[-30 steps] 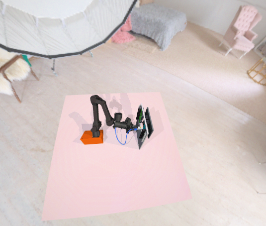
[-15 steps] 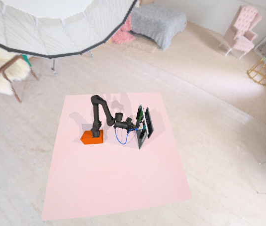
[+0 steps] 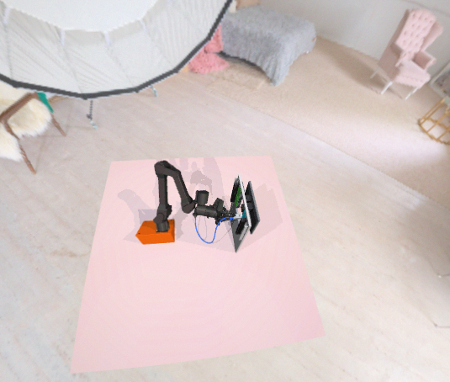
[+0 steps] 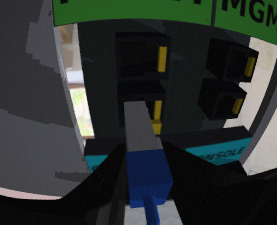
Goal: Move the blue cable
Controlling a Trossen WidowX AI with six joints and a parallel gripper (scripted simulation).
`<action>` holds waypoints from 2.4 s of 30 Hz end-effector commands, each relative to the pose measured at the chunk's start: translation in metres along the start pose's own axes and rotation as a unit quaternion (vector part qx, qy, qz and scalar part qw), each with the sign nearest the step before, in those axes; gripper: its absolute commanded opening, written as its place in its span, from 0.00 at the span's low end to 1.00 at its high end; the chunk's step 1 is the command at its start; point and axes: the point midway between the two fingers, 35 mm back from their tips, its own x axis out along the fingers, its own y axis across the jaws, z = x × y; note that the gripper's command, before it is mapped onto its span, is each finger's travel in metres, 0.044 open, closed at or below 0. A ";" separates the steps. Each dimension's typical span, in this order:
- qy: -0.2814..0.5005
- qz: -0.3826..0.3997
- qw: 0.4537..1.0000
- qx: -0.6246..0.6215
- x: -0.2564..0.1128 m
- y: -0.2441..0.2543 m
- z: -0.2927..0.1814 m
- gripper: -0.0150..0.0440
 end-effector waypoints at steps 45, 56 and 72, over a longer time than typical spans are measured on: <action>0.001 -0.006 1.000 0.001 0.009 -0.002 0.003 0.25; 0.001 -0.007 1.000 0.001 0.011 -0.002 0.004 0.25; 0.001 -0.007 1.000 0.001 0.014 -0.002 0.005 0.25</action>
